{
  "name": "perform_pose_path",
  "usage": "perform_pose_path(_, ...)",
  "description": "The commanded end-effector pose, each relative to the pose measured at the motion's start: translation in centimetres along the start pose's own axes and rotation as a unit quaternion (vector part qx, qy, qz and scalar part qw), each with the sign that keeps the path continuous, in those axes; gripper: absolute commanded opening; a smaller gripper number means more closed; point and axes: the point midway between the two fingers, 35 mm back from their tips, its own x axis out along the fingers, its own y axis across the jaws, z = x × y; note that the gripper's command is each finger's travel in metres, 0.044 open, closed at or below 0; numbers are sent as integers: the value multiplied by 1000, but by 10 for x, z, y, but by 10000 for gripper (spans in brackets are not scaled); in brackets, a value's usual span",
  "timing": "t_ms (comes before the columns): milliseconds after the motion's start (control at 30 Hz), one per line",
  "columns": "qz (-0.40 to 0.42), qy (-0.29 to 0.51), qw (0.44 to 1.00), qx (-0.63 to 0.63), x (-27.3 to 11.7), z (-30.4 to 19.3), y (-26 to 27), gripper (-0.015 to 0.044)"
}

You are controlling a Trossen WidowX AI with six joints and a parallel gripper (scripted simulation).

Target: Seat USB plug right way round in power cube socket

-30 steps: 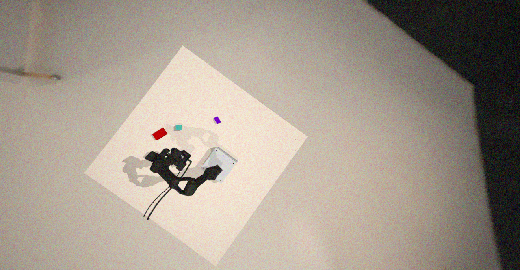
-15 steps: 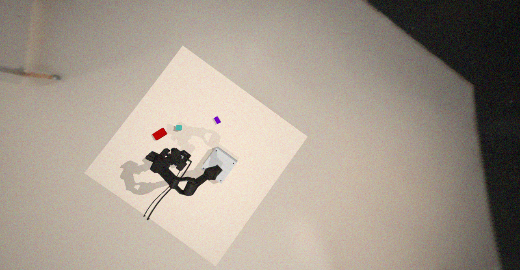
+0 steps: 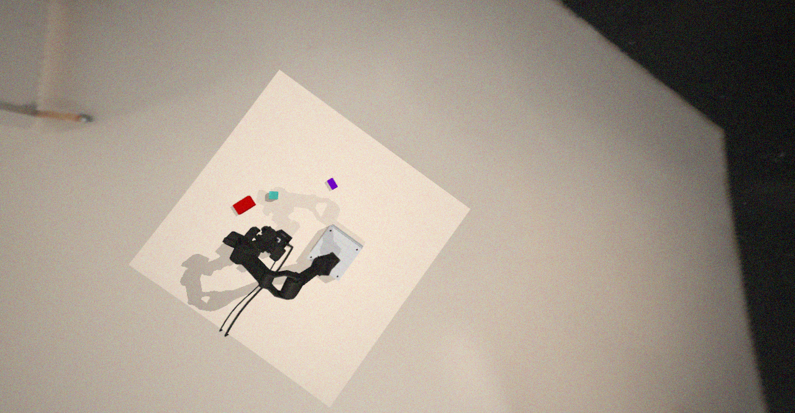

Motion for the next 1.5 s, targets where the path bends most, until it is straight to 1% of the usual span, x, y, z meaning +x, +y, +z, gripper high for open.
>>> perform_pose_path(0, 0, 2, 1000, -2, 1, -1, 0, 0)
perform_pose_path(1467, 0, 2, 1000, -2, 6, 0, 0, 0)
